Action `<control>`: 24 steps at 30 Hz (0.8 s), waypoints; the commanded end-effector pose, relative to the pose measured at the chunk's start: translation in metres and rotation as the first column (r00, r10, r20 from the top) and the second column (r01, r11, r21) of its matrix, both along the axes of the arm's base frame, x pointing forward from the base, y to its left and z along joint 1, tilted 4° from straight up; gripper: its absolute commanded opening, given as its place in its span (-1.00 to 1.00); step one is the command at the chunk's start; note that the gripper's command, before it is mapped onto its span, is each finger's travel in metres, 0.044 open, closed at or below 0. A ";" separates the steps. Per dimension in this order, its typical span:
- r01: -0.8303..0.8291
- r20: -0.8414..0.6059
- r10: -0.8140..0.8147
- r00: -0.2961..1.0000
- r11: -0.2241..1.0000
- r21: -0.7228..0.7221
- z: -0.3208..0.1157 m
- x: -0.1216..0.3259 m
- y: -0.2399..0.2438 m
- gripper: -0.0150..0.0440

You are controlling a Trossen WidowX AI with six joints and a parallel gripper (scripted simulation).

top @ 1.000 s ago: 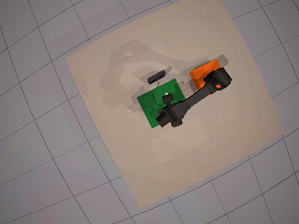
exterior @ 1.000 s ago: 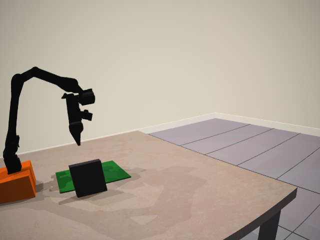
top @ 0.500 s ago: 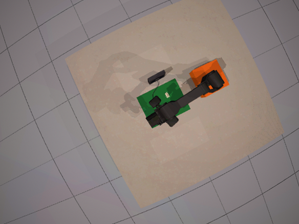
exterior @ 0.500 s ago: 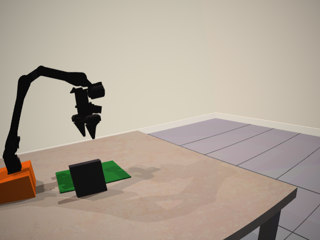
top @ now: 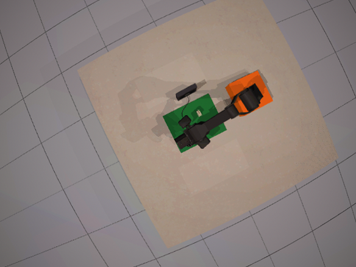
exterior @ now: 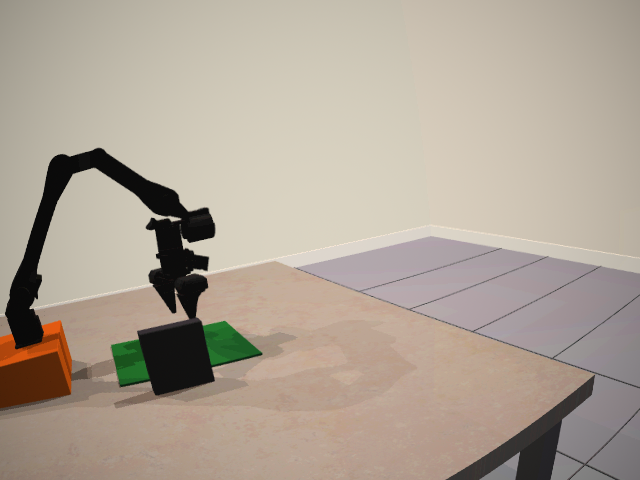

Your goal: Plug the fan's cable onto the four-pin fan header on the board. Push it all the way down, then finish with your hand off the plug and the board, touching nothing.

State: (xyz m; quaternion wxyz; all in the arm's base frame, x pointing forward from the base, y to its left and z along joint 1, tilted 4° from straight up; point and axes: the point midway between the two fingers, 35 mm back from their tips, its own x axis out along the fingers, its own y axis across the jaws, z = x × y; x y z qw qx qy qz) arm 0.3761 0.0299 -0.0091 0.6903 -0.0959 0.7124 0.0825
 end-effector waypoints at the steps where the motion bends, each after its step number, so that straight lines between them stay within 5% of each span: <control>1: -0.005 -0.004 0.005 1.000 1.000 0.004 -0.006 -0.001 0.000 1.00; 24: -0.005 -0.004 0.005 1.000 1.000 0.004 -0.043 -0.003 -0.001 1.00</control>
